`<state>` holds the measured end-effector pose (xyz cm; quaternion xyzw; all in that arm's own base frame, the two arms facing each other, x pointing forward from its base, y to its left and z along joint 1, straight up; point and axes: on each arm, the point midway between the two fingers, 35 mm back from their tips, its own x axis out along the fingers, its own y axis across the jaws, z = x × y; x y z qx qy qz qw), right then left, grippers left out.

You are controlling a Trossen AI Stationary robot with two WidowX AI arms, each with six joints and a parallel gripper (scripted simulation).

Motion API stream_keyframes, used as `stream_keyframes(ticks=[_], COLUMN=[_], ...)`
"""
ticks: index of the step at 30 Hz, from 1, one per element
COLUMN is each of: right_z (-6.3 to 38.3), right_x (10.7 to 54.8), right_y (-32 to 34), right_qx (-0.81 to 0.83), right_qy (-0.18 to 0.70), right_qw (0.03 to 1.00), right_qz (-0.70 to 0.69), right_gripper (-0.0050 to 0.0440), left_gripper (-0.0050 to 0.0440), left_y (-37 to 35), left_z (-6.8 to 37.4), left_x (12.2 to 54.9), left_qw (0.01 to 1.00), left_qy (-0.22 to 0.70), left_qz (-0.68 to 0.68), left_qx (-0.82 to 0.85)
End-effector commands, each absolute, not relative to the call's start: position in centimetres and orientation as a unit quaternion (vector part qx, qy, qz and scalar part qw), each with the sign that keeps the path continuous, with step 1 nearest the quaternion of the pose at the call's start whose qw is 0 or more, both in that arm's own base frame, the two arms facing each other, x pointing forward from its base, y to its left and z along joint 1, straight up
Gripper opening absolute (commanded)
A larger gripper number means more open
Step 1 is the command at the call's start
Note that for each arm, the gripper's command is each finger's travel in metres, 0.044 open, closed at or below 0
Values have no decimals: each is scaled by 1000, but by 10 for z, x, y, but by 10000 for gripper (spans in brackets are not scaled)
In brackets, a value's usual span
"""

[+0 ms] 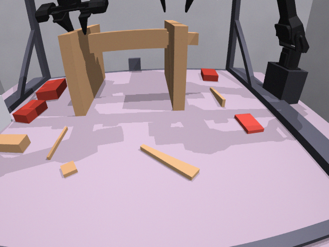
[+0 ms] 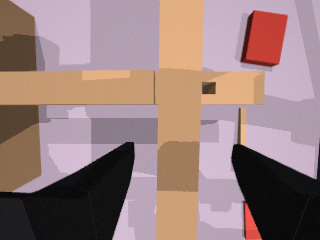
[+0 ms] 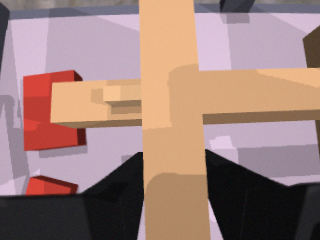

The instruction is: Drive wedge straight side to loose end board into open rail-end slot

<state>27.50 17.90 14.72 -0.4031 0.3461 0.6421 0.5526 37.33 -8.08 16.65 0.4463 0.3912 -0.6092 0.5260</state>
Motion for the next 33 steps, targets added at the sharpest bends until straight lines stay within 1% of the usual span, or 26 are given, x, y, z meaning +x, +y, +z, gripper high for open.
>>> stream_keyframes(ticks=[1,14,20,33], right_z=[151,151,151,151], right_x=[274,274,274,274], right_y=[180,180,180,180], right_qx=[-408,-408,-408,-408], right_qy=[337,337,337,337], right_qw=[555,555,555,555], right_qz=[642,642,642,642], right_gripper=[0,-5,-50,-50], left_gripper=[274,274,274,274], left_y=[-81,-80,-80,-80], left_z=[173,169,161,149], left_x=[376,372,372,372], left_qw=[532,534,534,534], left_qy=[383,380,380,379], left_qz=[-605,-602,-603,-602], left_qx=[453,456,456,457])
